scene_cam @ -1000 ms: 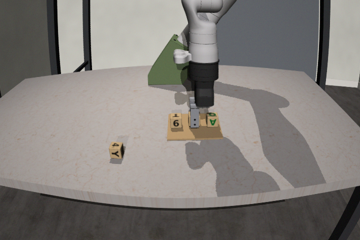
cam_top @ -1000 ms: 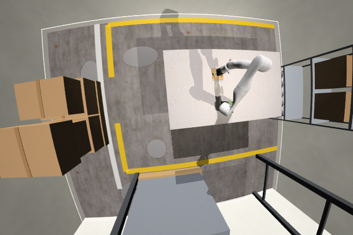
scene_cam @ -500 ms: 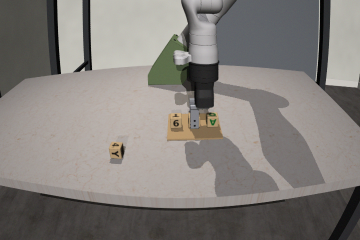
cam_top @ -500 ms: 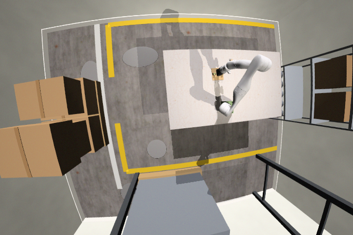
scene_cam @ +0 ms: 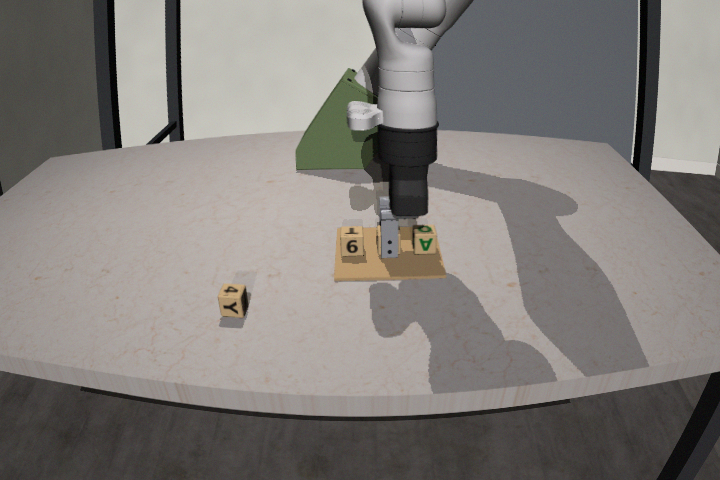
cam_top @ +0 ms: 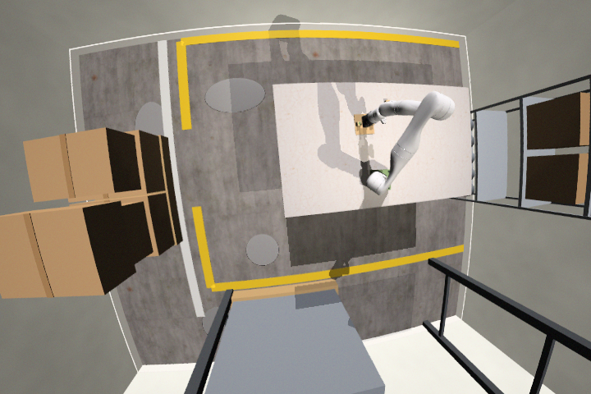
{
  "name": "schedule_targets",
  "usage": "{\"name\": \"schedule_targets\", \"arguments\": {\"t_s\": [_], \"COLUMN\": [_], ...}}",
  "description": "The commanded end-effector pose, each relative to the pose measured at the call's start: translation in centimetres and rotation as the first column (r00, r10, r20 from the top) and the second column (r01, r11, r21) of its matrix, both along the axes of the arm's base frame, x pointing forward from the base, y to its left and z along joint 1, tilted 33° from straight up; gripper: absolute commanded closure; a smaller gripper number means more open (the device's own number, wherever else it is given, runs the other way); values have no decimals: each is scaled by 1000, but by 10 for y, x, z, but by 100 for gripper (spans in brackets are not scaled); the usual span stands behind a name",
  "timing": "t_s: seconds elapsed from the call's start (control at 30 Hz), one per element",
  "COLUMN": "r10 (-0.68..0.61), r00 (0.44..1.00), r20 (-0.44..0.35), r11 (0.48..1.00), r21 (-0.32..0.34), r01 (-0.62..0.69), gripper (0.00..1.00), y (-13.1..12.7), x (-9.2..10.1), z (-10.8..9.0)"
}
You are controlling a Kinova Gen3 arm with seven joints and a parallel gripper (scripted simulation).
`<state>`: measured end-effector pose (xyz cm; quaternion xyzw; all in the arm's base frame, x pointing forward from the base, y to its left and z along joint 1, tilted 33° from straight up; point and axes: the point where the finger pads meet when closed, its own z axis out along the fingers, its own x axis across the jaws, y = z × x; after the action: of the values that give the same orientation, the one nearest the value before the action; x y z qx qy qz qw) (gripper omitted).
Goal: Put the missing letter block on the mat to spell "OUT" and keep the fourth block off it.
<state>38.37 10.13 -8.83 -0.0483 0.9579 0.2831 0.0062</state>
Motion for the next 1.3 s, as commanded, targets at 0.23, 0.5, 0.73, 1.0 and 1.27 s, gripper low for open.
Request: {"name": "schedule_targets", "arguments": {"t_s": [0.23,0.5,0.73,1.0,1.27], "r10": [-1,-1,-1,-1,-1], "r00": [1000,1000,1000,1000,1000], "r20": [1,1,1,1,1], "r11": [1000,1000,1000,1000,1000], "r21": [-1,-1,-1,-1,-1], "r01": [1,1,1,1,1], "gripper": [43,43,43,31,13], "y": [-1,-1,-1,-1,-1], "x": [1,1,1,1,1], "z": [0,0,0,0,0]}}
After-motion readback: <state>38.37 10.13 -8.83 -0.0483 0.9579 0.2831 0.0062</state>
